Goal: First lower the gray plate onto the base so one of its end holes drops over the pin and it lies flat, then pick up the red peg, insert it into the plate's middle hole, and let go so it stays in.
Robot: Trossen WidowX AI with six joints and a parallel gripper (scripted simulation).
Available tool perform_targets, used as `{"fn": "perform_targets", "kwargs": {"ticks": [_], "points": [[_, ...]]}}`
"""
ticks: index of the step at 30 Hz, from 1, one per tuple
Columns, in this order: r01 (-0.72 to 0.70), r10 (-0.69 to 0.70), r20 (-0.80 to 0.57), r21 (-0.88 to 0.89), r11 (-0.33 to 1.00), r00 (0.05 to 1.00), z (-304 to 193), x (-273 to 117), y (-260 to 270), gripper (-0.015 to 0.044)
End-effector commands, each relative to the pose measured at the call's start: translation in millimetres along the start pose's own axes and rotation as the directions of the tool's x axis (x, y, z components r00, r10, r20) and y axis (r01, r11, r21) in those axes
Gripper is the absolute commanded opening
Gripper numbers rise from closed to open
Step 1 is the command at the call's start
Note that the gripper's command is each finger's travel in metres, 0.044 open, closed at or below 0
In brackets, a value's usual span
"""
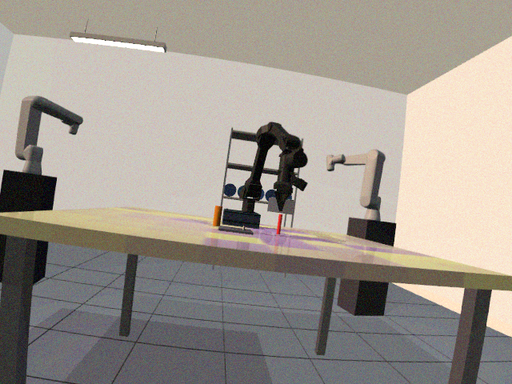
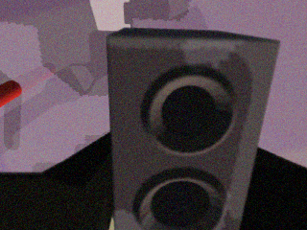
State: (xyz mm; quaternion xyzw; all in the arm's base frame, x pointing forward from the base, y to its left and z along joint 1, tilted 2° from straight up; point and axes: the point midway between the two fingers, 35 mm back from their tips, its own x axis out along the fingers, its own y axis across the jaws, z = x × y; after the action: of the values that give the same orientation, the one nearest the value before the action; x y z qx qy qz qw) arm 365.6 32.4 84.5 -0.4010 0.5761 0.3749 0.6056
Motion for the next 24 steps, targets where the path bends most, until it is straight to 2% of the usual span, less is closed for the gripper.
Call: {"fn": "perform_targets", "kwargs": {"ticks": [1, 12, 24], "points": [[0.010, -0.010, 0.004, -0.002, 1.000, 1.000, 0, -14, 0, 0.0000], [0.010, -0.010, 0.004, -0.002, 1.000, 1.000, -4, -47, 6, 0.0000], [-0.010, 0.010, 0.005, -0.057, 0.998, 1.000, -25, -35, -3, 0.0000]]}}
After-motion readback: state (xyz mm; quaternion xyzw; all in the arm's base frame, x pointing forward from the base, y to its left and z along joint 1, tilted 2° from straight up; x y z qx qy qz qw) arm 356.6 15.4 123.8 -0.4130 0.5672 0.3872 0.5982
